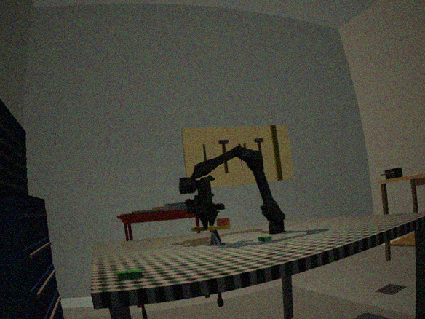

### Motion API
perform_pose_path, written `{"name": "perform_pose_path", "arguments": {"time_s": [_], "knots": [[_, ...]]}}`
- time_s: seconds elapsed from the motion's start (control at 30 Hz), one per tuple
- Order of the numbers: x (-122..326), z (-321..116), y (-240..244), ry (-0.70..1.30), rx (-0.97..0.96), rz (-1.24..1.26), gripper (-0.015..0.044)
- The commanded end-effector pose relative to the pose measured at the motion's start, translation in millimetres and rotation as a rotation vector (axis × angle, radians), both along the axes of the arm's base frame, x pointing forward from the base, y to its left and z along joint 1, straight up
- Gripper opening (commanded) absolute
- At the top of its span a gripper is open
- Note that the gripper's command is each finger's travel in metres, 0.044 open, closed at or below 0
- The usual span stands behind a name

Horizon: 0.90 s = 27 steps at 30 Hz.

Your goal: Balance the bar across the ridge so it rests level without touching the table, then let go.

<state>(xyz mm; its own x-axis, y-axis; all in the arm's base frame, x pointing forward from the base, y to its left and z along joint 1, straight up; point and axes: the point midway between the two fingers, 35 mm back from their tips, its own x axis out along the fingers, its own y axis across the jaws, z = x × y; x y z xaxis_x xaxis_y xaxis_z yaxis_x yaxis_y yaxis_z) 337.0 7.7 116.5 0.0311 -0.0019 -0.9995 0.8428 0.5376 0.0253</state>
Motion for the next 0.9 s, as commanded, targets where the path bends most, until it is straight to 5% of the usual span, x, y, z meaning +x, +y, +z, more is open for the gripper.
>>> {"name": "perform_pose_path", "arguments": {"time_s": [0.0, 0.4, 0.6, 0.87], "knots": [[0.0, 0.0, 0.1, 0.0, 0.0, 0.0, 0.0], [0.0, 0.0, 0.1, 0.0, 0.0, 0.0, 0.0], [0.0, 0.0, 0.1, 0.0, 0.0, 0.0, 0.0157], [0.0, 0.0, 0.1, 0.0, 0.0, 0.0, 0.0167]]}}
